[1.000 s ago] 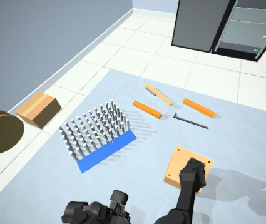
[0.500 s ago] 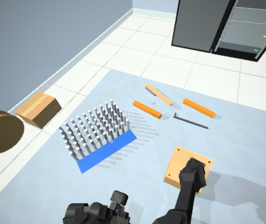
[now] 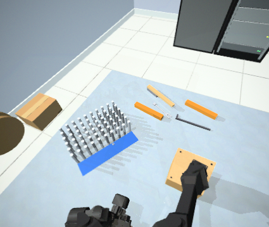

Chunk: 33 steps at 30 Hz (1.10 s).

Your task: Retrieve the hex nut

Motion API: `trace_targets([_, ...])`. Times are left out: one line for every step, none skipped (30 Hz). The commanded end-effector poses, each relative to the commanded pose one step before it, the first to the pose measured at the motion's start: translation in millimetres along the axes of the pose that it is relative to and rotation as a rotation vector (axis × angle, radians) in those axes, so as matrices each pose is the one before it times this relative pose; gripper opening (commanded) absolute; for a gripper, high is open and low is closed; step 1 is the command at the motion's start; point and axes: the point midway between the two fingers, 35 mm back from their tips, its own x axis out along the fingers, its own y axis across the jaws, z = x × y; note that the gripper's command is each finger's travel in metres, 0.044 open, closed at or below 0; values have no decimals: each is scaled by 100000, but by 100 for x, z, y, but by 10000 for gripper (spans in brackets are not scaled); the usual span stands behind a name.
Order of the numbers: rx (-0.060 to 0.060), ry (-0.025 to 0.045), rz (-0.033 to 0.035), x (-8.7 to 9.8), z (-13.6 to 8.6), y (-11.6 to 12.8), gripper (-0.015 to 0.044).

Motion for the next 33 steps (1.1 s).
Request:
trace_targets([787, -429, 392, 575, -122, 200, 0])
trace_targets([-2, 2, -3, 99, -39, -1, 0])
trace_targets([-2, 1, -3, 99, -39, -1, 0])
trace_targets([-2, 1, -4, 99, -39, -1, 0])
trace_targets([-2, 1, -4, 99, -38, -1, 0])
trace_targets([-2, 1, -4, 99, -38, -1, 0])
trace_targets([-2, 1, -5, 100, -38, -1, 0])
trace_targets([-2, 1, -5, 100, -37, -1, 0])
trace_targets([-2, 1, -6, 100, -37, -1, 0])
trace_targets([-1, 1, -6, 100, -36, -1, 0])
trace_targets([-1, 1, -7, 100, -36, -1, 0])
trace_targets([-1, 0, -7, 100, -36, -2, 0])
trace_targets([-1, 0, -7, 100, -35, -2, 0])
trace_targets([-1, 0, -8, 100, -35, -2, 0])
trace_targets([-1, 0, -8, 100, -35, -2, 0])
trace_targets([-1, 0, -9, 101, -34, -2, 0])
trace_targets([-1, 0, -9, 101, -34, -2, 0])
trace_targets([-1, 0, -9, 101, -33, -2, 0])
trace_targets([-1, -1, -10, 101, -33, -2, 0])
trace_targets([-1, -1, -10, 101, -33, -2, 0])
trace_targets([-1, -1, -11, 101, -32, -2, 0])
trace_targets([-1, -1, -11, 101, -32, -2, 0])
trace_targets([-1, -1, -11, 101, -32, -2, 0])
trace_targets([-1, -1, -12, 101, -31, -2, 0])
trace_targets([0, -1, -12, 101, -31, -2, 0])
trace_targets([0, -2, -13, 101, -30, -2, 0])
trace_targets([0, -2, -13, 101, -30, -2, 0])
trace_targets([0, -2, -14, 102, -30, -2, 0])
trace_targets([0, -2, -14, 102, -29, -2, 0])
trace_targets([0, -2, -14, 102, -29, -2, 0])
trace_targets([0, -2, -15, 102, -28, -2, 0])
trace_targets([0, -2, -15, 102, -28, -2, 0])
trace_targets([0, -3, -16, 102, -28, -2, 0])
